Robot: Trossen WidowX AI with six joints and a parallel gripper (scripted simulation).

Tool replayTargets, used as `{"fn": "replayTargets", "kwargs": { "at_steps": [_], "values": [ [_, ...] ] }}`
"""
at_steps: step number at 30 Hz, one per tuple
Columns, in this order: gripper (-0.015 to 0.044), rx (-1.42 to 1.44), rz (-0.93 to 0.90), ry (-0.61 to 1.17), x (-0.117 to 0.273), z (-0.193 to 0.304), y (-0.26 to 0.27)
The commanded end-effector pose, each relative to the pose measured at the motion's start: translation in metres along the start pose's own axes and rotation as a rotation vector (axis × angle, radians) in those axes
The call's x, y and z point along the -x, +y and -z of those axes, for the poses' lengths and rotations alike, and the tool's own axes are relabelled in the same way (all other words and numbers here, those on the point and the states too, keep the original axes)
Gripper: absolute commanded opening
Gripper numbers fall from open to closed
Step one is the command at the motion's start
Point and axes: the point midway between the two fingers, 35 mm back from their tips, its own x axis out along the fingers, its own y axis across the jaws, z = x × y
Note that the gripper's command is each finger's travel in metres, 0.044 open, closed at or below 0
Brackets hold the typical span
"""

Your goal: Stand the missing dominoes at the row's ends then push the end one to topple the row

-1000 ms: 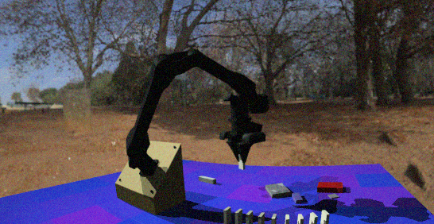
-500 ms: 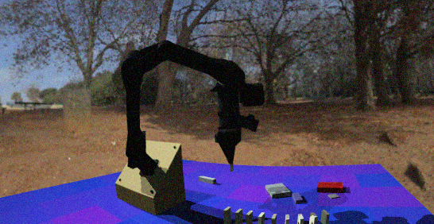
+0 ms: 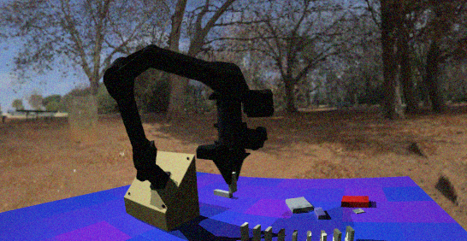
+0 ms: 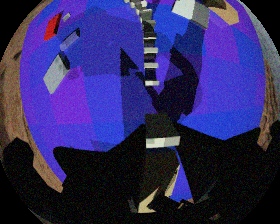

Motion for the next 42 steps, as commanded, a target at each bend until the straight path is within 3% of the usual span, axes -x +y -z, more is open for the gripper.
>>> {"fn": "replayTargets", "kwargs": {
  "at_steps": [1, 22, 36, 42],
  "values": [
    [0.0107, -0.018, 0.002, -0.005, -0.008, -0.001, -0.002],
    [0.0107, -0.019, 0.008, -0.006, -0.127, 0.0, -0.005],
    [0.0107, -0.019, 0.009, -0.005, -0.13, 0.0, -0.006],
    [0.0265, -0.019, 0.009, -0.005, -0.13, 0.0, -0.006]
  ]
}}
